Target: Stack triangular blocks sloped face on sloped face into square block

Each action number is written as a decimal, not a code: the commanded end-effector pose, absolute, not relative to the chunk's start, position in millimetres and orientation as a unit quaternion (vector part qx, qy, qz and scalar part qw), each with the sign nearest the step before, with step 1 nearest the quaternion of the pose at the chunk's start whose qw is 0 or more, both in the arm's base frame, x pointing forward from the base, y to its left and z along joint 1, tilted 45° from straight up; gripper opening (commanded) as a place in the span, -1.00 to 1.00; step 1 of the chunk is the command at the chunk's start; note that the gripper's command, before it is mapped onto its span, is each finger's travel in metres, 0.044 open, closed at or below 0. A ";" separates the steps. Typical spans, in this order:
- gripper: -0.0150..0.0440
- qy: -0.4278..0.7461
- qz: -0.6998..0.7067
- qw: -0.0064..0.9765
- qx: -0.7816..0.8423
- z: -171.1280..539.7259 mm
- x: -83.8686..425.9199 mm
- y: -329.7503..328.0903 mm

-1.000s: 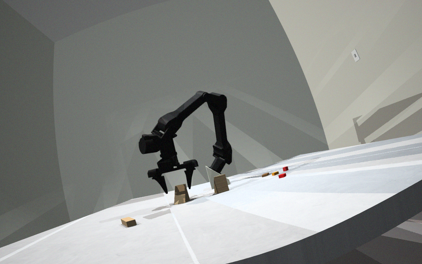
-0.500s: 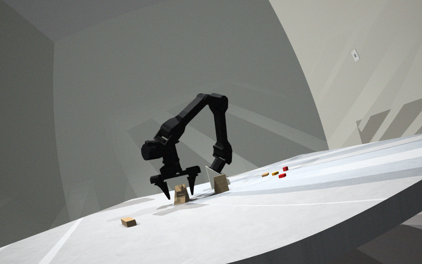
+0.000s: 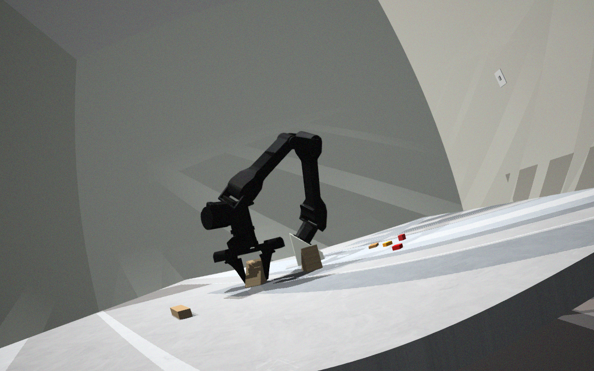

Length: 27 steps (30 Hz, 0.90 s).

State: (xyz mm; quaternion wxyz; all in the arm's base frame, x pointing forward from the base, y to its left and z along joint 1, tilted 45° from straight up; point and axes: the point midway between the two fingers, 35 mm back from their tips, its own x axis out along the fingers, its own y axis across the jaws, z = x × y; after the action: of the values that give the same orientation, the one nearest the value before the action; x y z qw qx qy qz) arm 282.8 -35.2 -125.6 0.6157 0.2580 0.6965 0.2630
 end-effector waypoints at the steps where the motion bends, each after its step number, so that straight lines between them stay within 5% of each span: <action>1: 0.11 0.695 0.262 0.617 0.260 -125.7 283.3 -34.8; 8: -0.05 0.695 0.262 0.617 0.260 -125.7 283.3 -34.8; 13: -0.49 0.695 0.262 0.616 0.260 -123.8 283.7 -36.7; 27: -0.49 0.696 0.263 0.616 0.258 -104.0 286.0 -55.8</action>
State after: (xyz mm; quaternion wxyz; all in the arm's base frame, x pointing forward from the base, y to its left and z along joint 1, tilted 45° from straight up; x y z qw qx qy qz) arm 285.5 -53.0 -105.7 0.6148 0.2608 0.6963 0.2631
